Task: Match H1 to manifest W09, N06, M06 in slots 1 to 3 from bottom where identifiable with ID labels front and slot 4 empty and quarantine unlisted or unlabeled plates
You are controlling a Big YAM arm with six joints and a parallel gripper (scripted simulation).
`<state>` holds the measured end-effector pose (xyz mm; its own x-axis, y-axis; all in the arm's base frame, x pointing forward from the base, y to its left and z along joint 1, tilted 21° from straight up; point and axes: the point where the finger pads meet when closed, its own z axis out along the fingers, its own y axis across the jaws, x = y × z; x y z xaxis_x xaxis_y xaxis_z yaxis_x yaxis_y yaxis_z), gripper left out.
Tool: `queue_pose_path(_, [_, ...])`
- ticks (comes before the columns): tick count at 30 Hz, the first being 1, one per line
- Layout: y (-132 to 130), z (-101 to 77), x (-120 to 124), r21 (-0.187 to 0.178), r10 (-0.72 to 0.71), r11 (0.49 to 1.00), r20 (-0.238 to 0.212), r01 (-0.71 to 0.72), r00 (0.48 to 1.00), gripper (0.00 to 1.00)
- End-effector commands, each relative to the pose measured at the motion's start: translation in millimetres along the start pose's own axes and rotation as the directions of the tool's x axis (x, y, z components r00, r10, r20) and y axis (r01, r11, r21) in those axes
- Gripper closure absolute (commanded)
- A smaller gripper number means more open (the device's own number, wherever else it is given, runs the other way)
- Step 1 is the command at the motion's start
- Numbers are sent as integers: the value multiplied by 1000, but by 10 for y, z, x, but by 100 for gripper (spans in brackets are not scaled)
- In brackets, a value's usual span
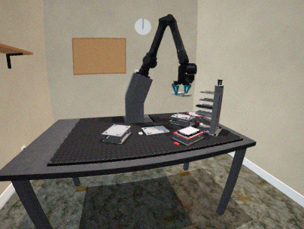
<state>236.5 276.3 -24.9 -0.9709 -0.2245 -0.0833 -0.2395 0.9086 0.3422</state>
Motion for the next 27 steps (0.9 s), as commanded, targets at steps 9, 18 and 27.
queue_pose_path(9, [-277, 4, -100, -4, 200, 980, 8, -200, 980, 14])
queue_pose_path(18, [-535, 3, -175, -6, 329, 944, 9, -329, 944, 14])
queue_pose_path(27, [-749, -9, -277, -9, 450, 893, 14, -450, 893, 14])
